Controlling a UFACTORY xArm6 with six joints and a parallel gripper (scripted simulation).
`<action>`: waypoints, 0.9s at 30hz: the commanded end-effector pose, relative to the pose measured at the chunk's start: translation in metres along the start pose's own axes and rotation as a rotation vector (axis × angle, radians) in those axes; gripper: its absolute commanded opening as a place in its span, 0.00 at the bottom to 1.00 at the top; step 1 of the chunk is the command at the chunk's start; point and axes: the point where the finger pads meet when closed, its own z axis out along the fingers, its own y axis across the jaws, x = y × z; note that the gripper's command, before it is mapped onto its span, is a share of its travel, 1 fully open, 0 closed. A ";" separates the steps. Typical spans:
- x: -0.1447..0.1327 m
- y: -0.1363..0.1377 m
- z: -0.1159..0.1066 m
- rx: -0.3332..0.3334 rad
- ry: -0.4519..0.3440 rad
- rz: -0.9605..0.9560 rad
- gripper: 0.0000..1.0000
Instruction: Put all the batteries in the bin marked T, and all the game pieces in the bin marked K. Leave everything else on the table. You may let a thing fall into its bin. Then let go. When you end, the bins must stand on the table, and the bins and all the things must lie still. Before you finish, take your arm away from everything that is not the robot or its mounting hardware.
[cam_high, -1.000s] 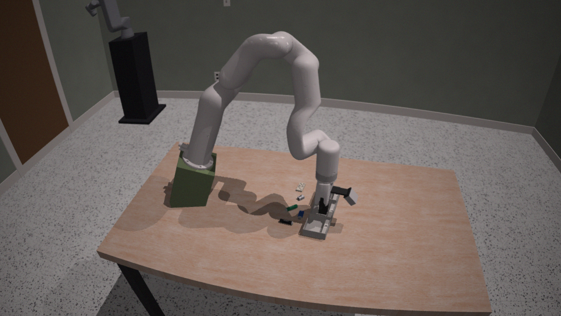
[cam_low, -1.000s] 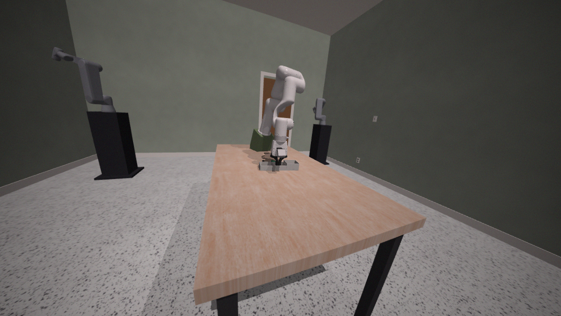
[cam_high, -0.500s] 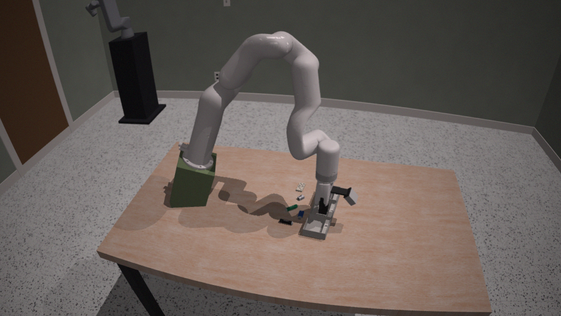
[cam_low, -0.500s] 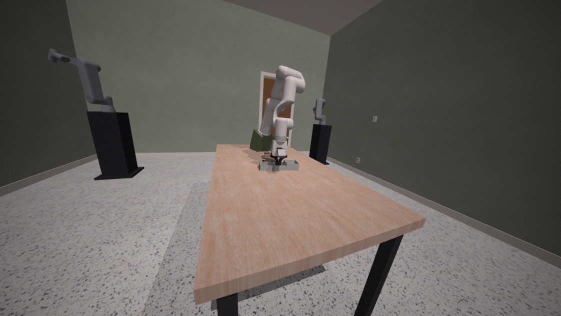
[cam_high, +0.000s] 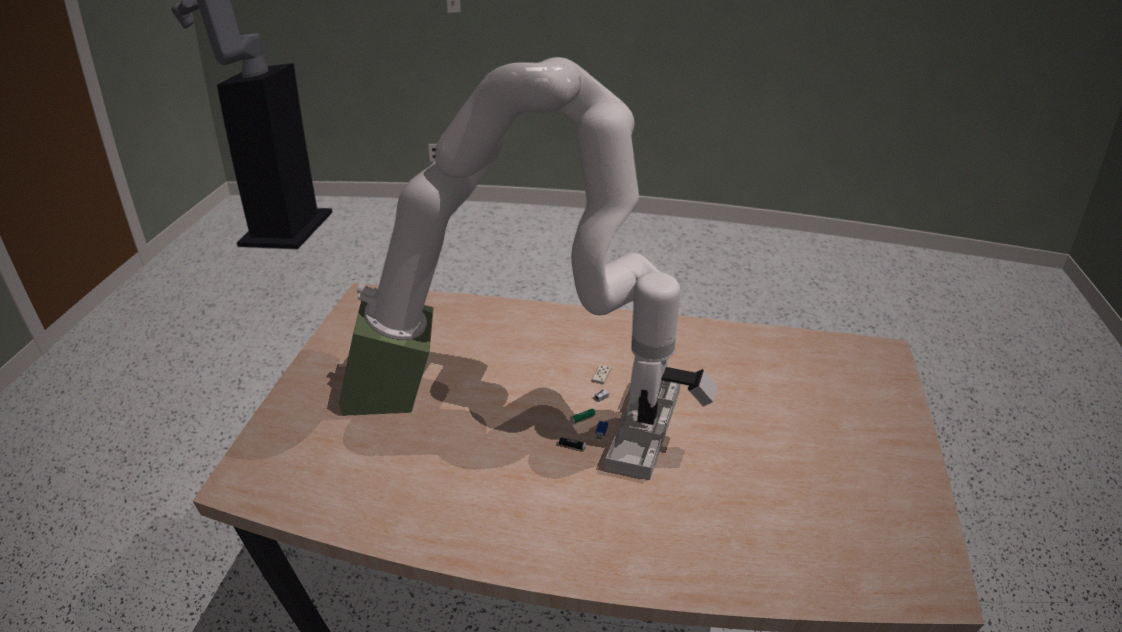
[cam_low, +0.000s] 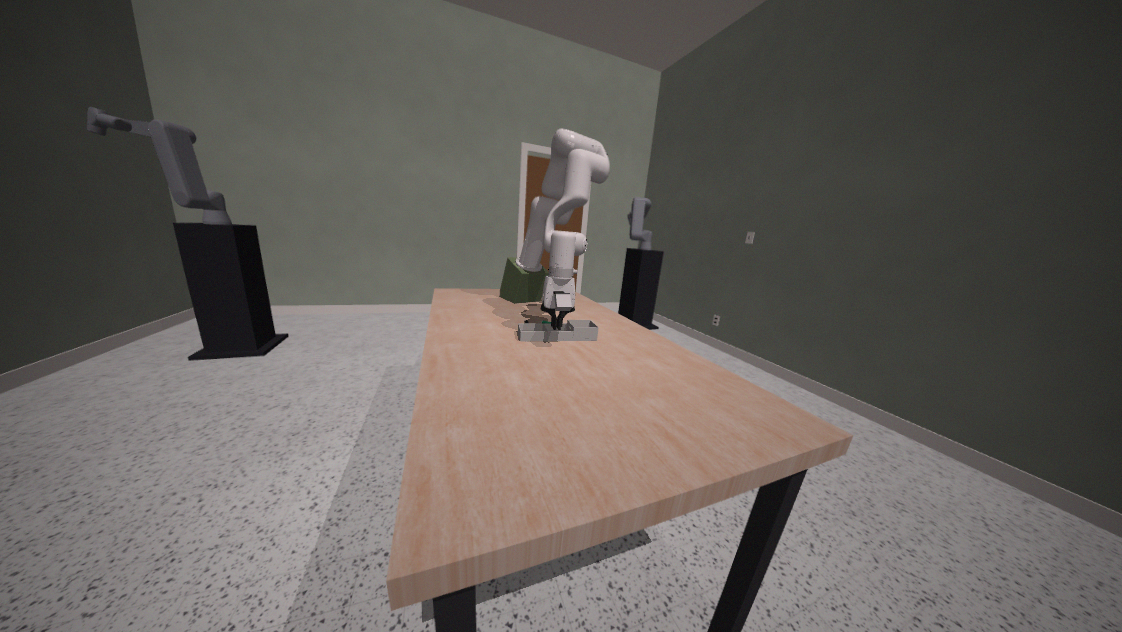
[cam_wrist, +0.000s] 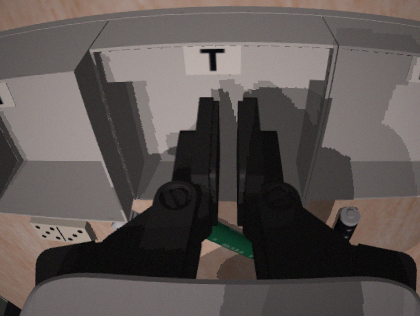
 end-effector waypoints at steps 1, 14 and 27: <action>0.001 0.000 -0.006 0.000 0.003 0.000 0.07; 0.001 0.000 -0.028 0.000 0.003 0.000 0.07; -0.002 -0.025 -0.048 0.000 0.003 0.000 0.07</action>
